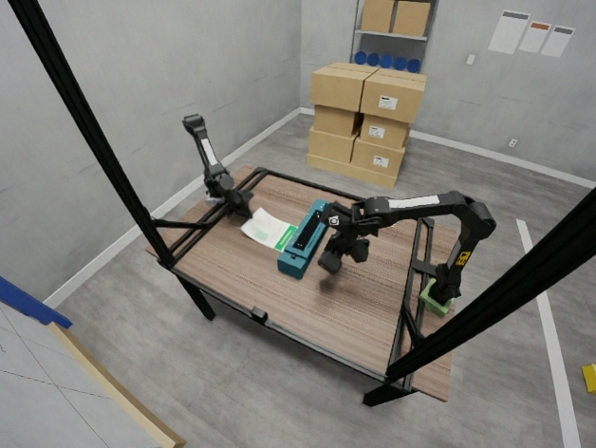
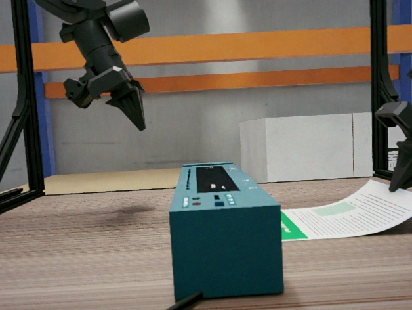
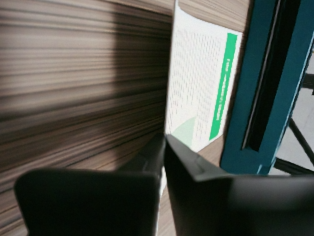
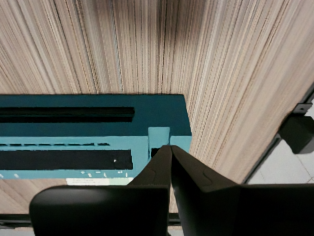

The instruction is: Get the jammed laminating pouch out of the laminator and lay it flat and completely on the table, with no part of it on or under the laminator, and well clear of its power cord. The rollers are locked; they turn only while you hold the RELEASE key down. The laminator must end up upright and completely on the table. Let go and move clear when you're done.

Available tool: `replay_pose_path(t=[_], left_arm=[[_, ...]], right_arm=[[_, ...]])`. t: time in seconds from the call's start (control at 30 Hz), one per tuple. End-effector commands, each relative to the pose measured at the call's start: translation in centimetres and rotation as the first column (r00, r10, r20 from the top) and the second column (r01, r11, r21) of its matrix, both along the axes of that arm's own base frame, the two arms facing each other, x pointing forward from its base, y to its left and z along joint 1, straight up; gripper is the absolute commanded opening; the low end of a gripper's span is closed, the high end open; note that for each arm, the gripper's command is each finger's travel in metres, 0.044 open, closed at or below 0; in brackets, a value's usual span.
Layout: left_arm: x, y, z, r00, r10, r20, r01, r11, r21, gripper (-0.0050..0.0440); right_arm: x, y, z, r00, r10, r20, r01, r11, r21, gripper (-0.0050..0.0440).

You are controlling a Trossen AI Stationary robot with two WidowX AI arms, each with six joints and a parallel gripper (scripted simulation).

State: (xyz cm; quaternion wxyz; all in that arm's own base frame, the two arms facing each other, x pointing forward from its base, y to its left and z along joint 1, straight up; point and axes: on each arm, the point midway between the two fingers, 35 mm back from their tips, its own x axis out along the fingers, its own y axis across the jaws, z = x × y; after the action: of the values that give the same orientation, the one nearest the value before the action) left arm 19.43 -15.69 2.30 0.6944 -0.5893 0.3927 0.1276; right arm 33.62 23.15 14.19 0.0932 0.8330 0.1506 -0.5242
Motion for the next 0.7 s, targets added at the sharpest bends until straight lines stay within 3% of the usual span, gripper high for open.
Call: replay_pose_path(t=[0.0,0.67], left_arm=[[0.20,-0.26,0.45,1.000,0.000,0.009,0.000,1.000,-0.012,-0.0050],[0.12,-0.19,0.24,1.000,0.001,0.006,-0.001,1.000,-0.009,-0.0050]], right_arm=[[0.12,0.09,1.01,1.000,0.000,0.022,0.000,1.000,0.016,-0.0050],[0.12,0.09,1.01,1.000,0.000,0.022,0.000,1.000,0.016,-0.0050]])
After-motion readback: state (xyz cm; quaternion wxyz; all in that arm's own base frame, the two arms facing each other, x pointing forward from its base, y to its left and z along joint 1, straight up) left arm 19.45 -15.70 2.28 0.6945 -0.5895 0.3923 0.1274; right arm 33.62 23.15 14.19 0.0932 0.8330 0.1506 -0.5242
